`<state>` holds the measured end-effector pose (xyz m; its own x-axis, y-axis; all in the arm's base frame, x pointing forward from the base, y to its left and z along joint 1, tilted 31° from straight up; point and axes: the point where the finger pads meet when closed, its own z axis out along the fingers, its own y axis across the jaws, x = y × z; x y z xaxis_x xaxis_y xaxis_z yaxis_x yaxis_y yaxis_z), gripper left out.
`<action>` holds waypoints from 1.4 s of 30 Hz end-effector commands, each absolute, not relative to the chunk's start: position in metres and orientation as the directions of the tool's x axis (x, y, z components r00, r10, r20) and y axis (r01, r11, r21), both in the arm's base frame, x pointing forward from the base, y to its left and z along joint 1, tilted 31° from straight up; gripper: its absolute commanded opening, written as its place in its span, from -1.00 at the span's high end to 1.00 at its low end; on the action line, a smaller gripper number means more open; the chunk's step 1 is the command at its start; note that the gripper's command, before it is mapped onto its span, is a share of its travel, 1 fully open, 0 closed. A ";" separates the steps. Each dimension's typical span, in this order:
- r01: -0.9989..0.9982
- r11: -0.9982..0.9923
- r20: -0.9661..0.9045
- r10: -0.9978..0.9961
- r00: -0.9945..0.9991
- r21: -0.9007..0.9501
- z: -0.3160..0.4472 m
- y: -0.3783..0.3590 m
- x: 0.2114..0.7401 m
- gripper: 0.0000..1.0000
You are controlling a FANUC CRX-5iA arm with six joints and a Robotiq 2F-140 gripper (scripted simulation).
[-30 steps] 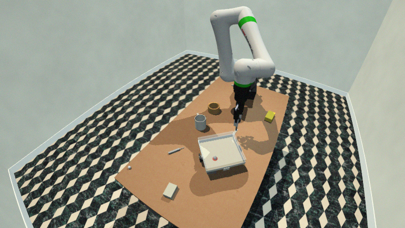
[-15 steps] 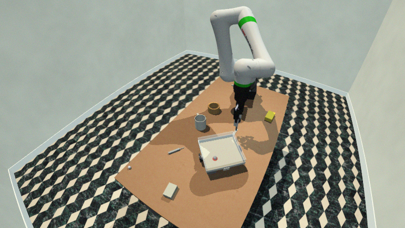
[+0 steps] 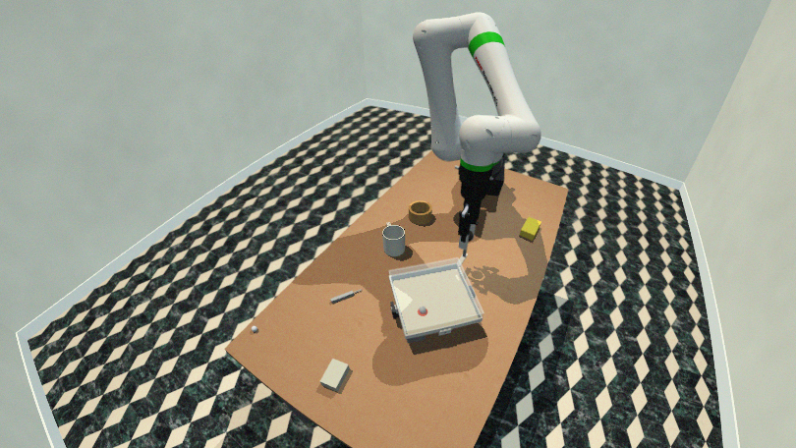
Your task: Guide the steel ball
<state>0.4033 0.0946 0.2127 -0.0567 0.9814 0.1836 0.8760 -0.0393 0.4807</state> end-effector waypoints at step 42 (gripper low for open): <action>0.876 -0.039 0.184 0.981 -0.057 0.481 0.215 0.094 0.402 0.15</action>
<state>0.4025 0.0943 0.2141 -0.0567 0.9814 0.1836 0.8760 -0.0393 0.4807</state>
